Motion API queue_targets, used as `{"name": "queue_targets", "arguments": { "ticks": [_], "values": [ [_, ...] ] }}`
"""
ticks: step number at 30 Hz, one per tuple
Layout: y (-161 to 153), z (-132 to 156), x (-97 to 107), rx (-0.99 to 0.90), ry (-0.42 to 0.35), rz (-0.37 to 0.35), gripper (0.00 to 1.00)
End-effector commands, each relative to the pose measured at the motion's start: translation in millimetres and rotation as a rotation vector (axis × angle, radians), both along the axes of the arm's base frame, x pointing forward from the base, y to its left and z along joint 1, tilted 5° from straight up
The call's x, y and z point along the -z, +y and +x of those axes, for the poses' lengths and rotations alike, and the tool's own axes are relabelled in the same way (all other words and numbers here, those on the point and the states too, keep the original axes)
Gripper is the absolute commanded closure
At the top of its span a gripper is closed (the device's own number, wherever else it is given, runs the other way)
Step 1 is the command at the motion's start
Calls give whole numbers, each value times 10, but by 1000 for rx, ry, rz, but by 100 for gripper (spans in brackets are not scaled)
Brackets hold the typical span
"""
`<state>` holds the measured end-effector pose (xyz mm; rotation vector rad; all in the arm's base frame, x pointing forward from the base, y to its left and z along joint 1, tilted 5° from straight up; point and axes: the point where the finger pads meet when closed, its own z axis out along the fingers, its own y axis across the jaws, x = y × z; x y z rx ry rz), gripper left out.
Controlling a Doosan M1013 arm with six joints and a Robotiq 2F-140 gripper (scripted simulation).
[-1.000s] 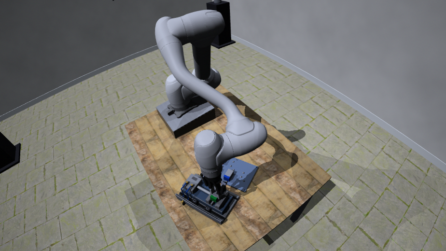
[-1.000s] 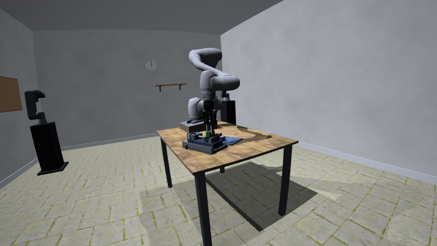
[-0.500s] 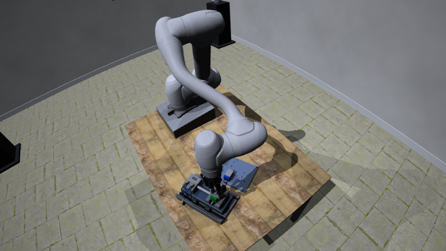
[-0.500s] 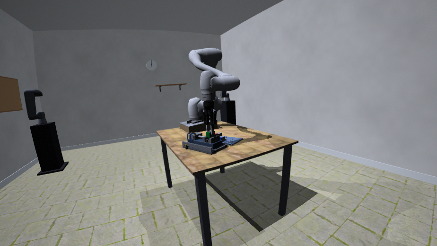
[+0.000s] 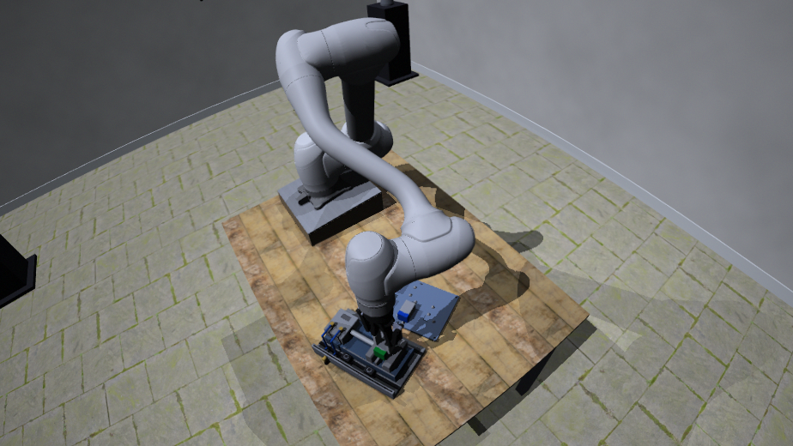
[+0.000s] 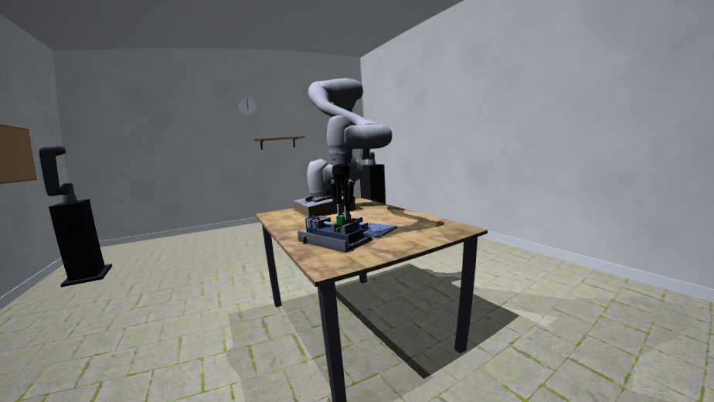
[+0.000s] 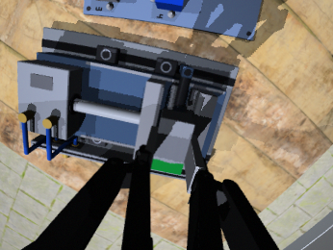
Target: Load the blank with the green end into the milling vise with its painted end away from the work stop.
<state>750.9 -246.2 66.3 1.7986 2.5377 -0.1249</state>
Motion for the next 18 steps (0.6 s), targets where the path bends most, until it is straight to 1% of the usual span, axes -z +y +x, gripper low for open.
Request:
{"name": "queue_targets", "arguments": {
  "ticks": [1,18],
  "values": [
    [0,0,1,0,0,0,100],
    [-1,0,16,0,0,0,100]
  ]
}}
